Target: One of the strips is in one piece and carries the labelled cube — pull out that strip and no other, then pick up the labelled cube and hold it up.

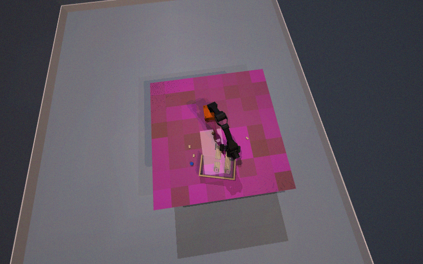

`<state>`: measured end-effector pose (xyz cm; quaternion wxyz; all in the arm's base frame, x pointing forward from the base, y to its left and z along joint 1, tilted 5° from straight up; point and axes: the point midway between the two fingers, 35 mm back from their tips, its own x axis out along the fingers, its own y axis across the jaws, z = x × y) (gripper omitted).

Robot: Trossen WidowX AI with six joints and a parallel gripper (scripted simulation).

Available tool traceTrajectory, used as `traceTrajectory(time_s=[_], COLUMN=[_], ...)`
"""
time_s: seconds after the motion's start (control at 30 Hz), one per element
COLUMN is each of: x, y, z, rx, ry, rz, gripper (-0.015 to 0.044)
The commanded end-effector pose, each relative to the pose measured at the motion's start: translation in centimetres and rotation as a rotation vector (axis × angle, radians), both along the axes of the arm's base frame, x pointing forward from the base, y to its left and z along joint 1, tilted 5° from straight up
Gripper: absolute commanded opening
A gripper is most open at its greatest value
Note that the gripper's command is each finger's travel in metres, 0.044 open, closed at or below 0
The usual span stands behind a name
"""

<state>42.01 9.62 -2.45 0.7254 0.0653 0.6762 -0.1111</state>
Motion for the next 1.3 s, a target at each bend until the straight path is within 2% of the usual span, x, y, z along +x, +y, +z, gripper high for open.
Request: traceTrajectory(time_s=[0.0, 1.27], x=[0.07, 0.34], y=[-0.01, -0.03], z=[-0.10, -0.45], rx=[0.000, 0.000], ry=[-0.002, -0.002], rz=[0.003, 0.003], gripper=[0.0000, 0.0000])
